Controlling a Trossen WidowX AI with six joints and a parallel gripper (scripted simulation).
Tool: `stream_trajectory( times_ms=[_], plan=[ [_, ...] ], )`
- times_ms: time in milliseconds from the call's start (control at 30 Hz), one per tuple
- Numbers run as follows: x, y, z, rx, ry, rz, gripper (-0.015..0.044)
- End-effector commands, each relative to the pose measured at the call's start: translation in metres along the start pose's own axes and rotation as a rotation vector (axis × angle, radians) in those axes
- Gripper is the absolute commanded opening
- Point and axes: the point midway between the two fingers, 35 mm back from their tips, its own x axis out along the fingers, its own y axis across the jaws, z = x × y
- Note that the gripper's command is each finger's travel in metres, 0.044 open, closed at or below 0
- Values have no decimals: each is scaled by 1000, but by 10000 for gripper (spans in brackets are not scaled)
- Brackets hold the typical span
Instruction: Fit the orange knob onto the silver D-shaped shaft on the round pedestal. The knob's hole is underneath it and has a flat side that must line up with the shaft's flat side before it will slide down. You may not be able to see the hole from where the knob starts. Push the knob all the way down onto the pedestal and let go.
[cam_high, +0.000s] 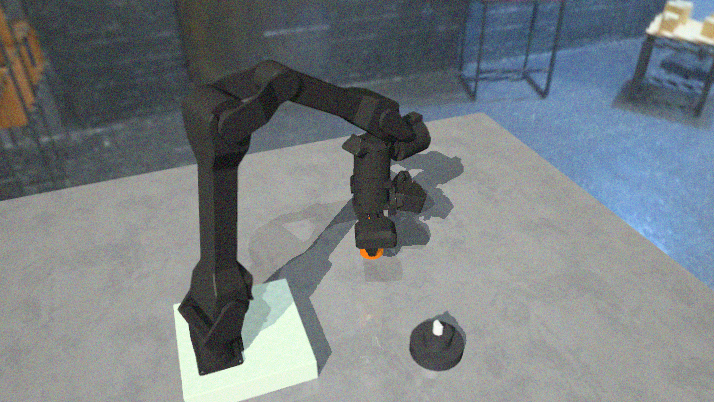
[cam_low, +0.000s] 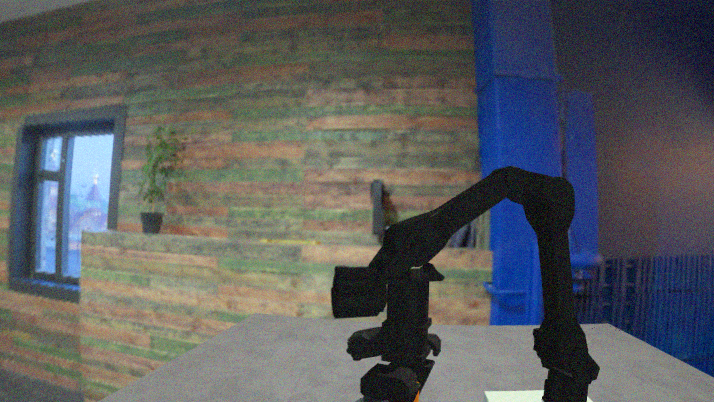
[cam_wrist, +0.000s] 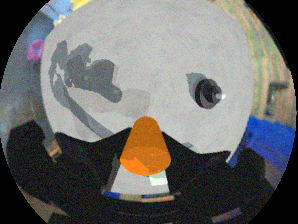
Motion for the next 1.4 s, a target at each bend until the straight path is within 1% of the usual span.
stream_trajectory(
  times_ms=[0,600,767,1367],
  plan=[
    [-16,1,2,-8,-10,12,0],
    [-70,-2,1,-26,-7,19,0],
    [-69,-6,4,-26,-7,18,0],
    [-53,-47,40,-19,-11,10,0]
  ],
)
